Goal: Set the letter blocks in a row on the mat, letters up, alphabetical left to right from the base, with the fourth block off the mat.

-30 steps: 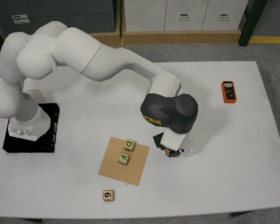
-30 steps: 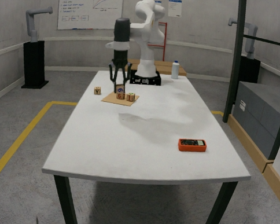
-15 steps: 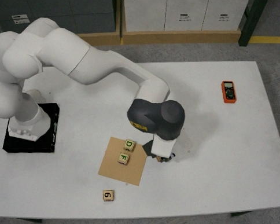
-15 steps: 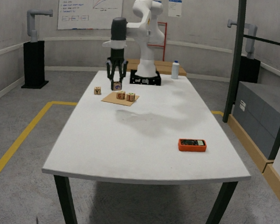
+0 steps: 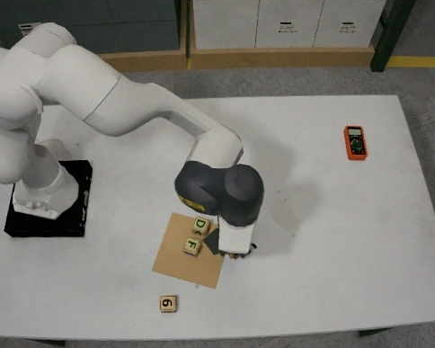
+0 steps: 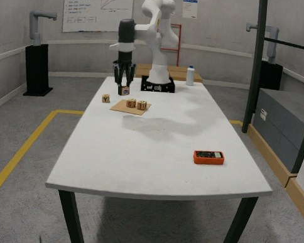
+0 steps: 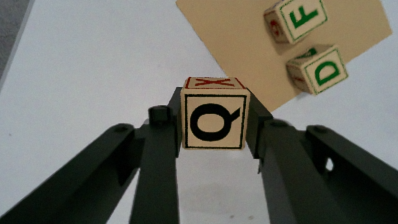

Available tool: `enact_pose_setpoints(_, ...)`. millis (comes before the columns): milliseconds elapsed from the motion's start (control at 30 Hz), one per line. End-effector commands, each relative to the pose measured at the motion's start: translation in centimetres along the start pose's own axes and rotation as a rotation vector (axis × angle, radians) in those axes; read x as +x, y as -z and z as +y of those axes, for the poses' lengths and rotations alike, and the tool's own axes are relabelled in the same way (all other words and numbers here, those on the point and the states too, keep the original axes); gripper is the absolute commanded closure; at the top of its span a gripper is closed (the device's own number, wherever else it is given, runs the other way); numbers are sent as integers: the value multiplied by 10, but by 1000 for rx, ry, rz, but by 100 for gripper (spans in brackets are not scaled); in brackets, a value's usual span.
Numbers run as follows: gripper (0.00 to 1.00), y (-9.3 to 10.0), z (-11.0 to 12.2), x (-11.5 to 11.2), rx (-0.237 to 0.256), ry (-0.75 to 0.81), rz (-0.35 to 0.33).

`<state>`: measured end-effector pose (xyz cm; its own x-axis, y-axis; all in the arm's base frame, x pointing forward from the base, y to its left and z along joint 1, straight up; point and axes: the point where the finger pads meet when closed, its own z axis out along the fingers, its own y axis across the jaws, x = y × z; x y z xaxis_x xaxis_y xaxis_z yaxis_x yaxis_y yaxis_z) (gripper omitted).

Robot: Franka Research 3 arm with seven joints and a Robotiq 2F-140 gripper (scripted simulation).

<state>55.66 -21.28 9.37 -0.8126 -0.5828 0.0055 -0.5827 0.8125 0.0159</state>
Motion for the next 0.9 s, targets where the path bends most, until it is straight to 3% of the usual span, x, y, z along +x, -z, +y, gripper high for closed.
enact_pose_setpoints(0,67,3,-1,11,18,138,-15)
enact_pose_setpoints(867,67,-7,40,95,23,434,-5)
